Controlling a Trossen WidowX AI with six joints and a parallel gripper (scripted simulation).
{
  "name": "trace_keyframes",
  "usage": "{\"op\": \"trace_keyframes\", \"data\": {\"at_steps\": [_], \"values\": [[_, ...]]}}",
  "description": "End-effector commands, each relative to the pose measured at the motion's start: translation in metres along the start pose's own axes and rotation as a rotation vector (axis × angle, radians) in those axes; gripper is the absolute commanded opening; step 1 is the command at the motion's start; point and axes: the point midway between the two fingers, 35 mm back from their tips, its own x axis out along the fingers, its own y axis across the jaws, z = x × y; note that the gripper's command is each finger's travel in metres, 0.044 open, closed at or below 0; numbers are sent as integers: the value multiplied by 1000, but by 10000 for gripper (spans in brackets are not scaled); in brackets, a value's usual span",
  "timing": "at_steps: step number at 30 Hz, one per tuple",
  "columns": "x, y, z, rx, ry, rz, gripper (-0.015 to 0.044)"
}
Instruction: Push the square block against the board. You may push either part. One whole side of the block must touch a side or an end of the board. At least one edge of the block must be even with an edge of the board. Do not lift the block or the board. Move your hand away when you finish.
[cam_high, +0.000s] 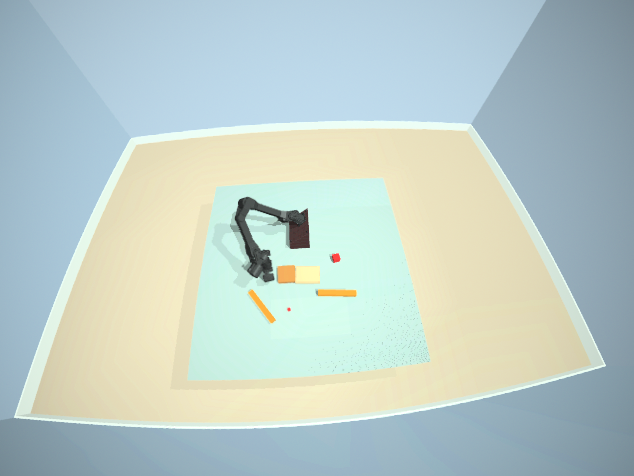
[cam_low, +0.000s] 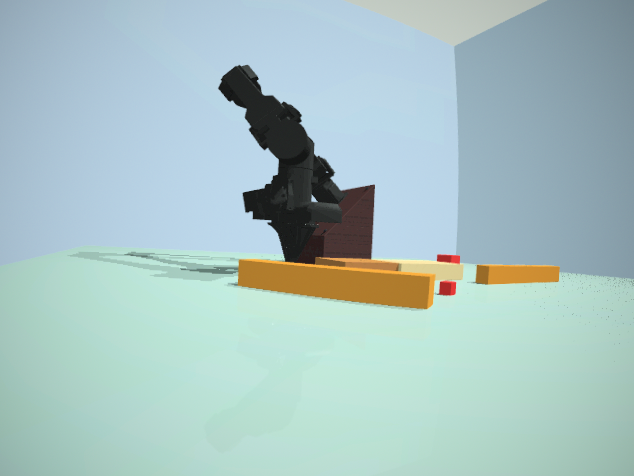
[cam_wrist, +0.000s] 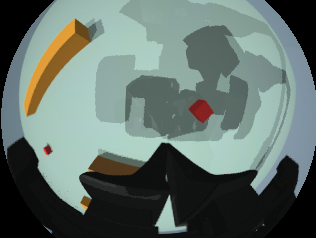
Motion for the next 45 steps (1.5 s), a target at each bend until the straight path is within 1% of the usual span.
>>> {"op": "trace_keyframes", "data": {"at_steps": [1, 8, 12, 17, 18, 21, 23, 31, 45], "values": [[-43, 3, 3, 10, -17, 26, 0], [-46, 2, 3, 10, -17, 27, 0], [-45, -2, -24, 9, -17, 26, 0], [-43, -2, -27, 15, -17, 26, 0], [-36, -1, -27, 32, -16, 26, 0], [0, 0, -26, 122, -16, 27, 0], [9, -1, -26, 144, -17, 27, 0], [10, 0, -29, 144, -16, 27, 0], [11, 6, -51, 144, -11, 26, 0]]}}
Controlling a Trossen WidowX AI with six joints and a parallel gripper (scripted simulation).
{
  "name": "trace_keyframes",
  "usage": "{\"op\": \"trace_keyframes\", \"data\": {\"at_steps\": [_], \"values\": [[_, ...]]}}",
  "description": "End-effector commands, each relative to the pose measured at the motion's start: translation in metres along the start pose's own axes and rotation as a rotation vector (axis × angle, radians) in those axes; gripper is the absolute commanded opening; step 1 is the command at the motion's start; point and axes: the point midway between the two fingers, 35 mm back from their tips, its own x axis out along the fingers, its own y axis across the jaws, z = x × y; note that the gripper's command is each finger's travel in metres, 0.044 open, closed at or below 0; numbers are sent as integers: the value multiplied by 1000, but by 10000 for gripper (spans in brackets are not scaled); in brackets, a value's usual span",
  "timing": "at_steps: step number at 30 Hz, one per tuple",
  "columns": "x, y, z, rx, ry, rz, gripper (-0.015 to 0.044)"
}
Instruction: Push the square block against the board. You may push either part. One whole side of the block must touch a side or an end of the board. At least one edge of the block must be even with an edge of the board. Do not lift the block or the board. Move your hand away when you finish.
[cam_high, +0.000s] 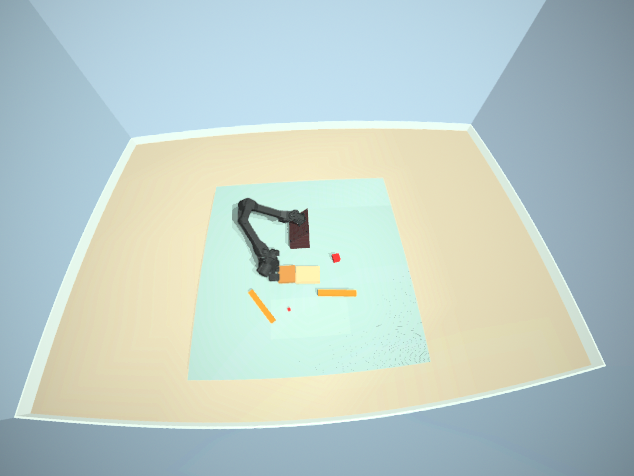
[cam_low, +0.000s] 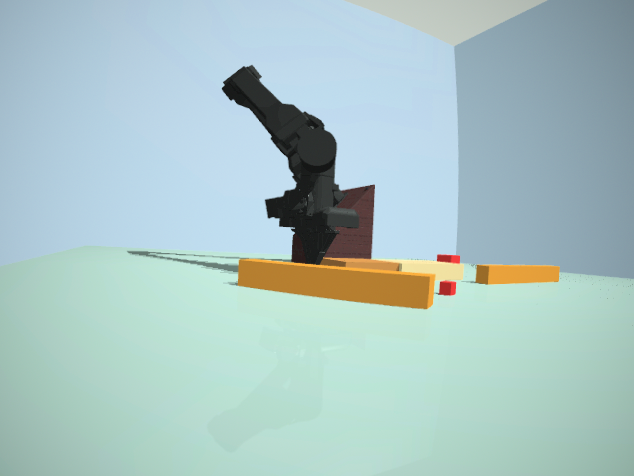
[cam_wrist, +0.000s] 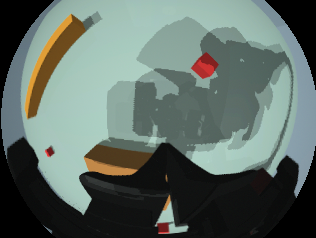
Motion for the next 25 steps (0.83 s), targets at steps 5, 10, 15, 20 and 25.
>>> {"op": "trace_keyframes", "data": {"at_steps": [5, 10, 15, 20, 25], "values": [[1, 0, -18, -5, 9, -2, 0], [1, 1, -27, -5, 10, -2, 0], [1, 1, -31, -5, 11, -2, 0], [1, 2, -25, -5, 11, -2, 0], [1, 3, -17, -5, 10, -2, 0]]}}
